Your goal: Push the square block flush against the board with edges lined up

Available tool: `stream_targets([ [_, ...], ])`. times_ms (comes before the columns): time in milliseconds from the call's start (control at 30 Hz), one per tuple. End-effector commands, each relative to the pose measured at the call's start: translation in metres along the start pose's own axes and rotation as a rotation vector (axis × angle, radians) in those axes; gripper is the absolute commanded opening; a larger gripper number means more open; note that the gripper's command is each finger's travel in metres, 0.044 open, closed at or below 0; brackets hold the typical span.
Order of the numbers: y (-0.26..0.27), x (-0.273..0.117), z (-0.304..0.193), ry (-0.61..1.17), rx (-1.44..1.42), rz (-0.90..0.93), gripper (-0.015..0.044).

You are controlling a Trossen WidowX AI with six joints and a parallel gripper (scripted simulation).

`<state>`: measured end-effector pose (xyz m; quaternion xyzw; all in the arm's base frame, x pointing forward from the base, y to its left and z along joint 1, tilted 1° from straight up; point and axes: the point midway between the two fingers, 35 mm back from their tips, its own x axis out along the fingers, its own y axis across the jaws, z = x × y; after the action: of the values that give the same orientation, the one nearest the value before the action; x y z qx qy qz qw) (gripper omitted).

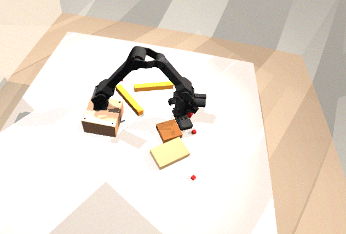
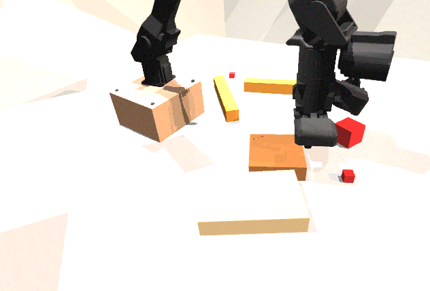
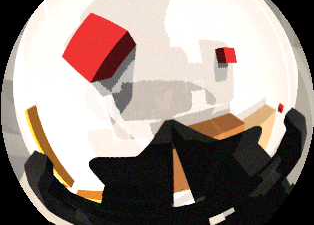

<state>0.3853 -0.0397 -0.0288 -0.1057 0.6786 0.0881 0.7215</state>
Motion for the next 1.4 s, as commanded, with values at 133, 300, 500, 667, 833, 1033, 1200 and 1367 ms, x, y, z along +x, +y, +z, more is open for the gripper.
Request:
stream_targets([
  [133, -0.001, 0.004, -0.017, 0.017, -0.003, 0.005, 0.0],
  [300, -0.002, 0.004, -0.025, 0.017, -0.003, 0.005, 0.0],
  [500, -0.003, 0.004, -0.03, 0.018, -0.003, 0.005, 0.0],
  [667, -0.004, 0.004, -0.023, 0.017, -0.003, 0.005, 0.0],
  [833, -0.004, 0.004, -0.015, 0.017, -0.003, 0.005, 0.0],
  [1033, -0.004, 0.004, -0.005, 0.016, -0.003, 0.005, 0.0],
  [1200, -0.004, 0.004, 0.003, 0.015, -0.003, 0.005, 0.0],
  [1367, -0.004, 0.004, 0.011, 0.015, -0.003, 0.005, 0.0],
])
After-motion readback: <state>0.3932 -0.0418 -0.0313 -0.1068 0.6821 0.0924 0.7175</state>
